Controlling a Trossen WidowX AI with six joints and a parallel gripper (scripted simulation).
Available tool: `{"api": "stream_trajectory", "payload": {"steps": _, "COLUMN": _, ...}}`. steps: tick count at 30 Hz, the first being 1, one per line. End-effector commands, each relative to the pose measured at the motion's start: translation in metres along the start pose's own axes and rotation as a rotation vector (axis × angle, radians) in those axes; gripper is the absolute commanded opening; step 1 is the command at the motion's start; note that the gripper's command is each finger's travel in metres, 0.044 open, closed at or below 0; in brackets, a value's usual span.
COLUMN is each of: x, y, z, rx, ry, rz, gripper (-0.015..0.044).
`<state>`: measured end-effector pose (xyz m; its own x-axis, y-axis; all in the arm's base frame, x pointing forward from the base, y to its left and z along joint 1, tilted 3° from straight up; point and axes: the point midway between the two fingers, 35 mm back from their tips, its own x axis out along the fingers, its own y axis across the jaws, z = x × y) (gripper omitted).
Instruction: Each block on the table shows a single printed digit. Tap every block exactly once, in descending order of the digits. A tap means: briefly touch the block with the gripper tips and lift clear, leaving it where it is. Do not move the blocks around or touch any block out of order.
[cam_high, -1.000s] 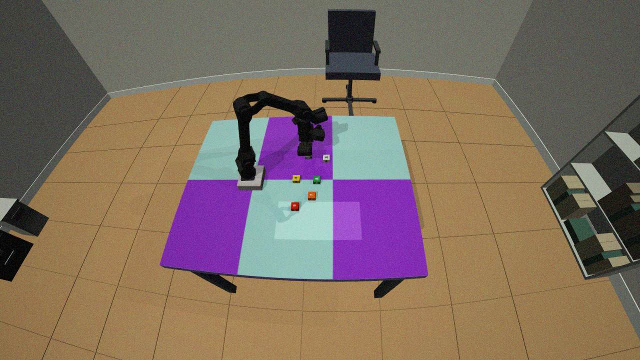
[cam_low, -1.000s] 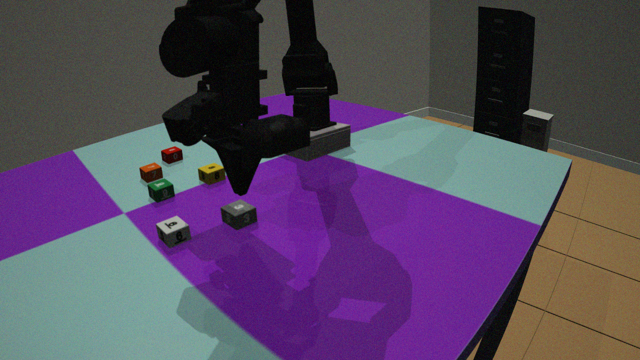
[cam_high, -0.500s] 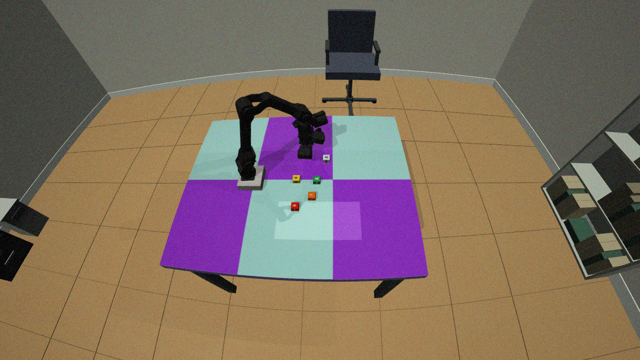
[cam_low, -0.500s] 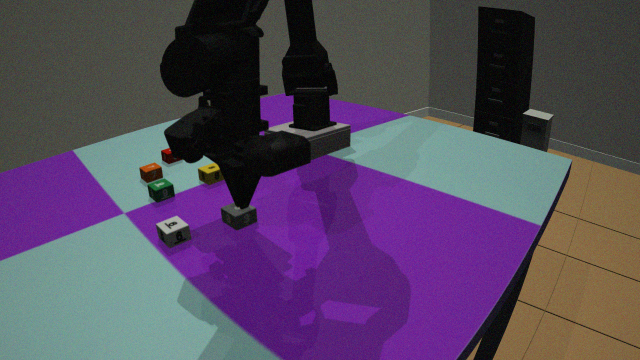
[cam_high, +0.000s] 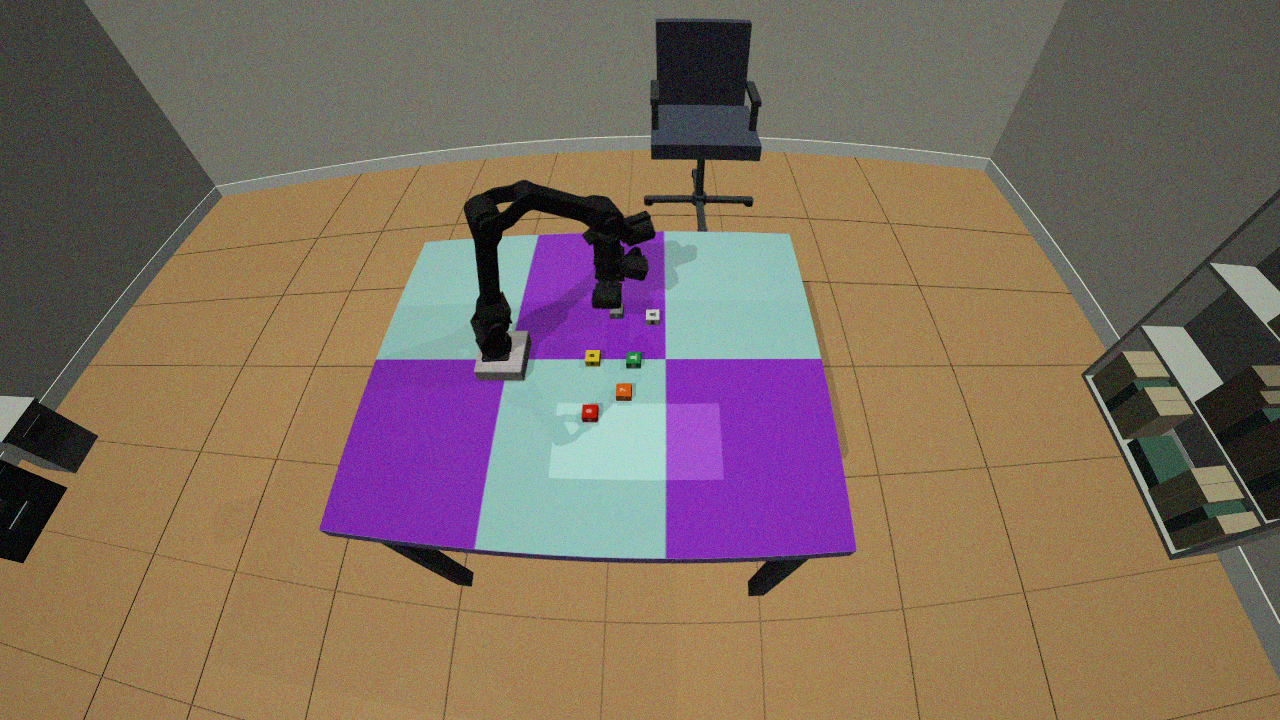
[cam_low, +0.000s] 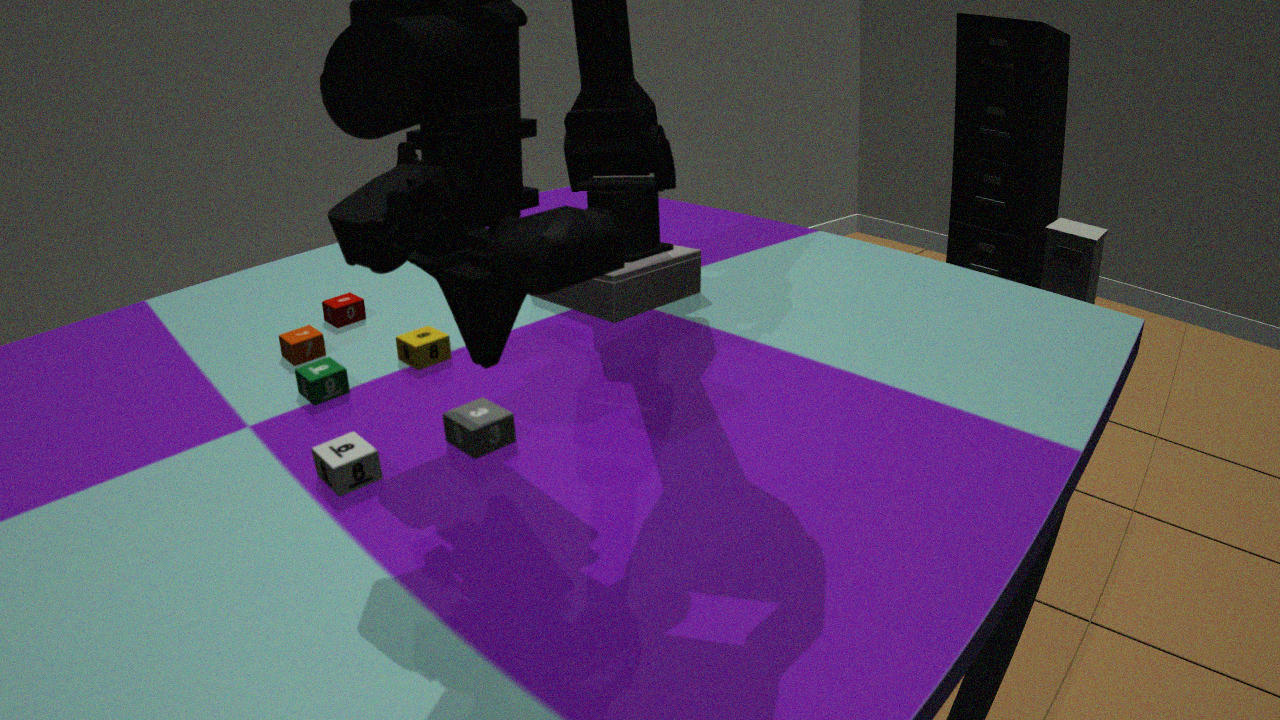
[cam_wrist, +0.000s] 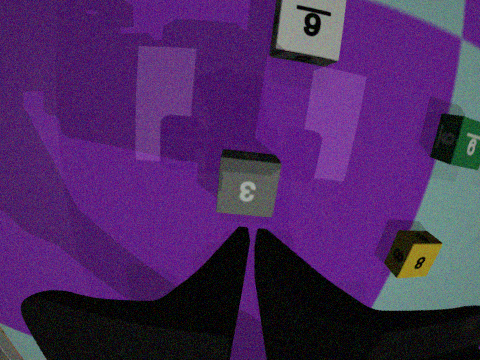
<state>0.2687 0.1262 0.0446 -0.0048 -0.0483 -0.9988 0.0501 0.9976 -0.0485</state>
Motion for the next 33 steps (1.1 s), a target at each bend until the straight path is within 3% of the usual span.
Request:
{"api": "stream_trajectory", "payload": {"steps": 1, "x": -0.052, "y": 0.003, "z": 0.005, "rx": 0.003, "ry": -0.025, "rz": 0.015, "gripper": 0.002}}
{"api": "stream_trajectory", "payload": {"steps": 3, "x": -0.074, "y": 0.001, "z": 0.002, "rx": 0.003, "ry": -0.024, "rz": 0.015, "gripper": 0.002}}
{"api": "stream_trajectory", "payload": {"steps": 10, "x": -0.077, "y": -0.009, "z": 0.005, "rx": 0.015, "ry": -0.029, "rz": 0.012, "gripper": 0.002}}
{"api": "stream_trajectory", "payload": {"steps": 21, "x": -0.077, "y": -0.15, "z": 0.018, "rx": 0.057, "ry": -0.038, "rz": -0.012, "gripper": 0.002}}
{"api": "stream_trajectory", "payload": {"steps": 33, "x": -0.075, "y": -0.27, "z": -0.031, "rx": 0.006, "ry": -0.023, "rz": -0.011, "gripper": 0.002}}
